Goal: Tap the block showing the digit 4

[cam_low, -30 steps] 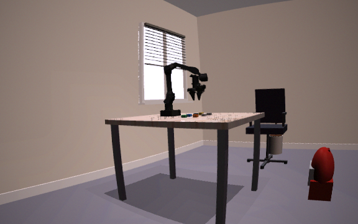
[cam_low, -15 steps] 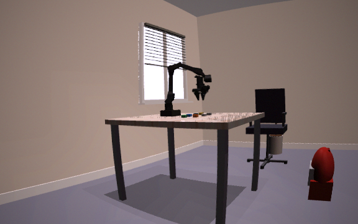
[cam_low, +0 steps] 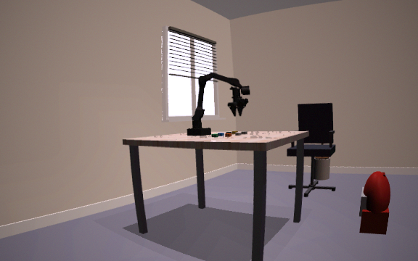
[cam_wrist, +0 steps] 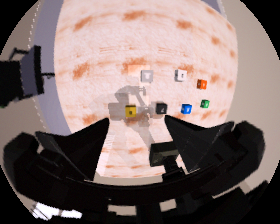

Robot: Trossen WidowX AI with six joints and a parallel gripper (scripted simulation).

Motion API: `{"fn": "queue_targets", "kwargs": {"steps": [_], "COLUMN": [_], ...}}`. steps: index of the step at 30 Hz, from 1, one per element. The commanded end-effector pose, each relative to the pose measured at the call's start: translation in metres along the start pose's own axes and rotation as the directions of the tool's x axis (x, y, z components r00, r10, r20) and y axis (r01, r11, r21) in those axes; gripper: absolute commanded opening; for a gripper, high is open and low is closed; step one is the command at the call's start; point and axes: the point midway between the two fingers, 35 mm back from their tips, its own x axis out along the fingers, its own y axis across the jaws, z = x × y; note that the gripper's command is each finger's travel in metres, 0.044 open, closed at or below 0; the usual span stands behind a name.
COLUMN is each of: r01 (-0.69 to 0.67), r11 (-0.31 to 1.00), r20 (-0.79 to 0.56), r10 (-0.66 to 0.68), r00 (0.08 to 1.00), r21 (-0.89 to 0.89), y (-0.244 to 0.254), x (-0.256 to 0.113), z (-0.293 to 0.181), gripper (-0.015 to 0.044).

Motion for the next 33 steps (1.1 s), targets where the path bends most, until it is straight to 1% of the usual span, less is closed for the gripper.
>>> {"fn": "queue_targets", "kwargs": {"steps": [1,4,24,26,30,33], "r01": [0.007,0.009,0.009,0.011,0.017,0.018], "r11": [1.000,1.000,1.000,1.000,1.000,1.000], "r20": [-0.001,0.000,0.000,0.001,0.002,0.002], "r10": [-0.007,-0.009,-0.009,-0.011,-0.017,-0.018], "r00": [1.000,1.000,1.000,1.000,1.000,1.000], "r21": [0.016,0.016,0.016,0.016,0.015,0.015], "y": [-0.028,-0.041,-0.044,-0.065,-0.129,-0.140], "x": [0.002,0.003,0.003,0.003,0.002,0.002], "z": [0.045,0.063,0.064,0.070,0.079,0.080], "gripper": [0.0400,0.0400,0.0400,0.0400,0.0400,0.0400]}}
